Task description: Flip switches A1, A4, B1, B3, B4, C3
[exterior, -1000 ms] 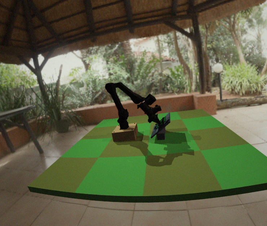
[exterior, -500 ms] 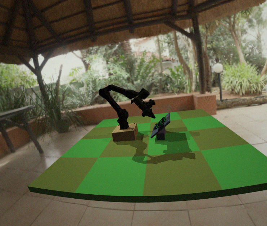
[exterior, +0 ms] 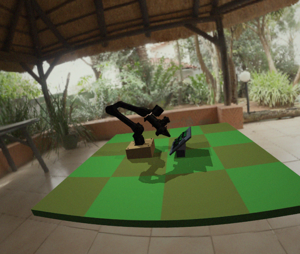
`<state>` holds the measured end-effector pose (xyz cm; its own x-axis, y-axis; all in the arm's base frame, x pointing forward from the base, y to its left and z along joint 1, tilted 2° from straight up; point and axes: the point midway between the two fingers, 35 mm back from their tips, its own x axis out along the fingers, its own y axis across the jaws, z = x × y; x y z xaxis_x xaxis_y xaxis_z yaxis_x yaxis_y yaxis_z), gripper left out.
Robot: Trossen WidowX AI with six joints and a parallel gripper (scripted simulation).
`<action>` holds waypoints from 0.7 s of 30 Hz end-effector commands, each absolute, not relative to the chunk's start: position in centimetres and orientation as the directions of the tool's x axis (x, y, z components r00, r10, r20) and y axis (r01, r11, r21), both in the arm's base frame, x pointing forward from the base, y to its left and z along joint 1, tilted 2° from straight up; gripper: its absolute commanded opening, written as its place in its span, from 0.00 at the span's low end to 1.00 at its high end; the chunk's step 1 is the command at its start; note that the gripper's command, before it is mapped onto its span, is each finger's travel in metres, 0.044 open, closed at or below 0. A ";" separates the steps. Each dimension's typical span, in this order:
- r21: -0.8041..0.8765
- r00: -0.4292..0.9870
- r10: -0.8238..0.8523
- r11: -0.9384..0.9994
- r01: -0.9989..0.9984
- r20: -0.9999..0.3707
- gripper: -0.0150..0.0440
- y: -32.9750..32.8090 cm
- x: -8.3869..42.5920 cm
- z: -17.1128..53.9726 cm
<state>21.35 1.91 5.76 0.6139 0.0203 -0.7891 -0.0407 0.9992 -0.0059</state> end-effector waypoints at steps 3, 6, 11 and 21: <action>-0.008 0.616 0.015 0.999 -0.035 -0.787 0.25 1.9 22.2 3.3; -0.008 0.616 0.015 0.999 -0.035 -0.787 0.25 1.9 22.2 3.3; -0.008 0.617 0.015 0.999 -0.035 -0.787 0.25 1.9 22.6 2.6; -0.008 0.617 0.015 0.999 -0.035 -0.787 0.25 1.9 23.2 1.8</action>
